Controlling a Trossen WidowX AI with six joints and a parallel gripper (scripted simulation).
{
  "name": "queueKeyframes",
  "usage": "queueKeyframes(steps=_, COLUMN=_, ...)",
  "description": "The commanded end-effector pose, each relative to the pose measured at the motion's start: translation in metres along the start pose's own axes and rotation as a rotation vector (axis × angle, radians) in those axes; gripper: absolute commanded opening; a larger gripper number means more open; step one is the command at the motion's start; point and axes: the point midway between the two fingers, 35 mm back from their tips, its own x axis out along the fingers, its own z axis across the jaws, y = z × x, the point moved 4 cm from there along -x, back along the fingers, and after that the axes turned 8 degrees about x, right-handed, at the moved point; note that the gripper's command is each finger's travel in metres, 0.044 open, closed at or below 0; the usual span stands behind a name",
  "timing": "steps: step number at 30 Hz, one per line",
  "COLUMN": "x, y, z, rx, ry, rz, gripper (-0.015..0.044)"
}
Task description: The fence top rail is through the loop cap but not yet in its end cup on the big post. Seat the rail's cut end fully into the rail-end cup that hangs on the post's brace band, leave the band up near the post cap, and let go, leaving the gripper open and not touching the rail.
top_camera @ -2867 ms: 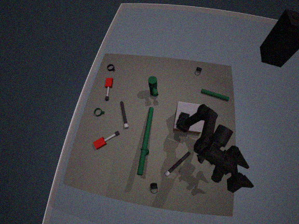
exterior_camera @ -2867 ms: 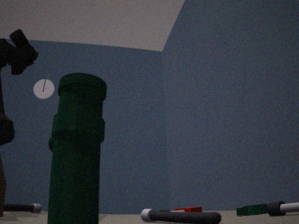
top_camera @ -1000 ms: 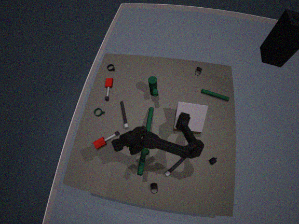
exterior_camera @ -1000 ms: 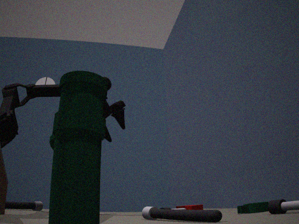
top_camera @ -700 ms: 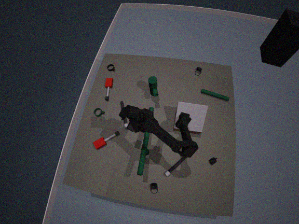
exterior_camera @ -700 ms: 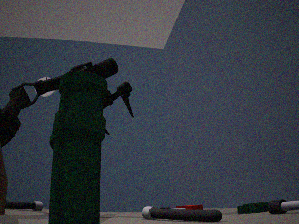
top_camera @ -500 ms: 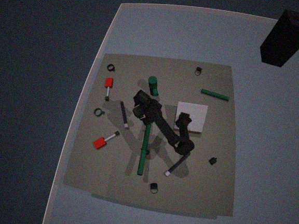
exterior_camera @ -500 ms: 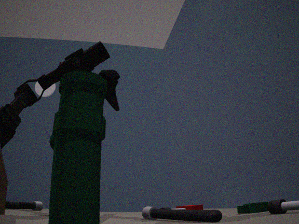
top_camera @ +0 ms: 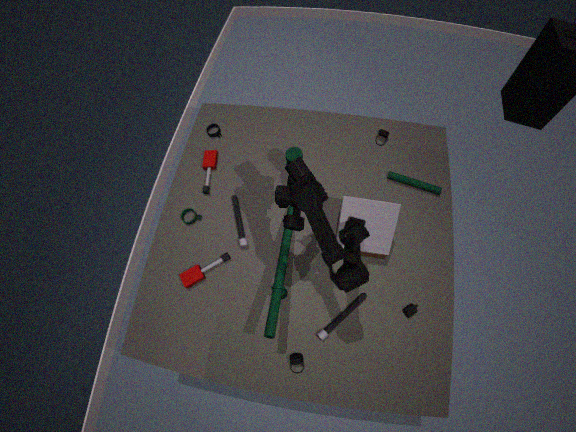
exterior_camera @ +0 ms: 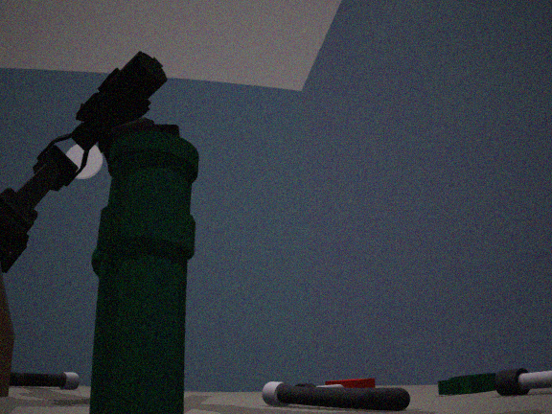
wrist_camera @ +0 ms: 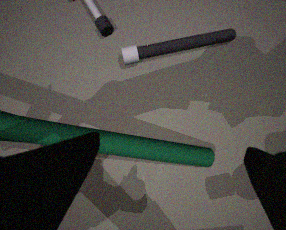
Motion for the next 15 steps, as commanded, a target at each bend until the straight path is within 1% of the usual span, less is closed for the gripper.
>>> queueKeyframes(steps=1, x=-0.002, y=-0.003, z=-0.013, rx=-0.114, ry=0.01, rz=0.018, gripper=0.044)
queueKeyframes(steps=8, x=-0.003, y=-0.01, z=-0.061, rx=-0.631, ry=-0.018, rz=0.092, gripper=0.044)
queueKeyframes(steps=15, x=-0.002, y=-0.005, z=-0.112, rx=-1.165, ry=-0.11, rz=0.138, gripper=0.044)
